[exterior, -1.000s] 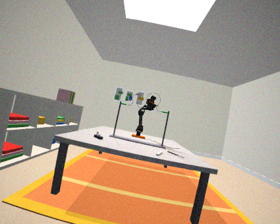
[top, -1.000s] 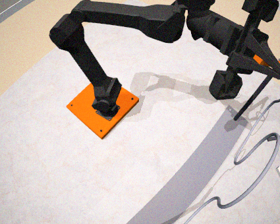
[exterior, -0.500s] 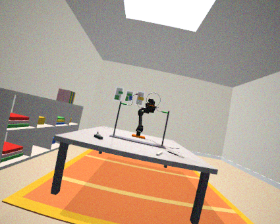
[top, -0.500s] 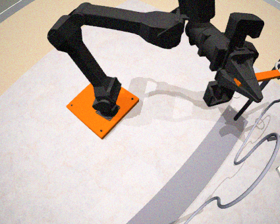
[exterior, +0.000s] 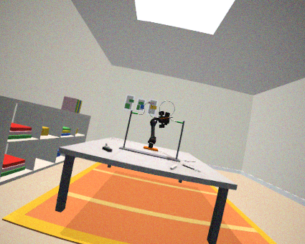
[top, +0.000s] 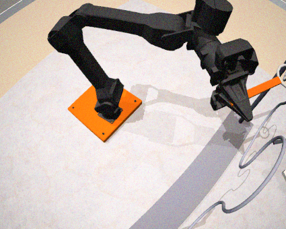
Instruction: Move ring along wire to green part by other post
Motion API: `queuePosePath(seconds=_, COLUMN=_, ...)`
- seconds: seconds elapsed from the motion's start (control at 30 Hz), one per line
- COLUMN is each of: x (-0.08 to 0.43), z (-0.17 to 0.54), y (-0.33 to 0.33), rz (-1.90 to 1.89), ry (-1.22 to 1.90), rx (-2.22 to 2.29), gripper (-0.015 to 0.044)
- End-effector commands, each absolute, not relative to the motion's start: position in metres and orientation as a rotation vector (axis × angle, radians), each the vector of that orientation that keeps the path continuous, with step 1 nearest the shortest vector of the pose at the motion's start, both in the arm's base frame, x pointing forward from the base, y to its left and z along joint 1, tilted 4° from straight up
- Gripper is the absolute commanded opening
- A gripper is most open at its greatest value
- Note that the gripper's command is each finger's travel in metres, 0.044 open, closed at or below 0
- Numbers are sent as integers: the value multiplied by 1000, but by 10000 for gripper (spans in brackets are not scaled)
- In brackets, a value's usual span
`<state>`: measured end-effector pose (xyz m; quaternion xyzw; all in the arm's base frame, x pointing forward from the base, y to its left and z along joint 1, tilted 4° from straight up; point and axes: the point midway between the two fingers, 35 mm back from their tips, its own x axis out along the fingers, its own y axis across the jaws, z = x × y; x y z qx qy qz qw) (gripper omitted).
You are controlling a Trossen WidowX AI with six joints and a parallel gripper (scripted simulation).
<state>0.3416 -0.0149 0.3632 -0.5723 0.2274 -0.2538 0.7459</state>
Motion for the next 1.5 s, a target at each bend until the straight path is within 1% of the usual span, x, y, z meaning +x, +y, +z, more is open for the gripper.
queuePosePath(seconds=0.0, x=346, z=347, y=-14, rz=-517, ry=481, rx=-1179, gripper=-150)
queuePosePath(seconds=0.63, x=351, z=302, y=11, rz=-452, ry=481, rx=-845, gripper=-150)
queuePosePath(seconds=1.47, x=362, z=253, y=87, rz=-355, ry=491, rx=-262, gripper=-150)
